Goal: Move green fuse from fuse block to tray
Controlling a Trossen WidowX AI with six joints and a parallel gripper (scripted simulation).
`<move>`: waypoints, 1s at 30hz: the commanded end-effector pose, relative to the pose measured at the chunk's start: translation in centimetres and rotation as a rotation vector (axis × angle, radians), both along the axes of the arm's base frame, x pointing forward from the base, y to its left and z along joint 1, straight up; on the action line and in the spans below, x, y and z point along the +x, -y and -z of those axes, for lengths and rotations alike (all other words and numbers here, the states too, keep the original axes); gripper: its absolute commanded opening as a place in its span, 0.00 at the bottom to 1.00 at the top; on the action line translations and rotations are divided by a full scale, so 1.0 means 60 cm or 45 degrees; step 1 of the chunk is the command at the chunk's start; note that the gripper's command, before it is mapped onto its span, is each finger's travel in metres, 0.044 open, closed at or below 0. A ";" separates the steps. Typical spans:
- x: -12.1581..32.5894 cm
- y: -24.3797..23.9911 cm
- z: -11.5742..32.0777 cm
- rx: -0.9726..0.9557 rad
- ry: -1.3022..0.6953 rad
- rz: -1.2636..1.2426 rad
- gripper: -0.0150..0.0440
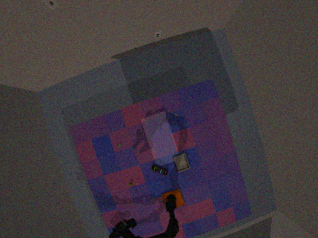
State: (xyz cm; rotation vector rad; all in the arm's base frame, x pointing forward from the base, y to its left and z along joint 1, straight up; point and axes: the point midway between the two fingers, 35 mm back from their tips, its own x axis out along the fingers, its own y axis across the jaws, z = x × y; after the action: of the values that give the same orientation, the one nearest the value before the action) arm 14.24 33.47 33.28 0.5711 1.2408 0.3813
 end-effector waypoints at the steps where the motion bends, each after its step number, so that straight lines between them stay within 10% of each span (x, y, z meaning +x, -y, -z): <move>1: 0.004 0.002 0.002 -0.005 0.000 0.007 0.89; 13: 0.235 0.197 0.170 -0.348 -0.122 0.432 0.37; 30: 0.253 0.599 0.389 -0.582 -0.645 0.954 0.37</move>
State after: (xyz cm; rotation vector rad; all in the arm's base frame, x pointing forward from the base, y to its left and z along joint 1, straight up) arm 30.40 -0.38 11.23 0.6773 1.3937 -0.6554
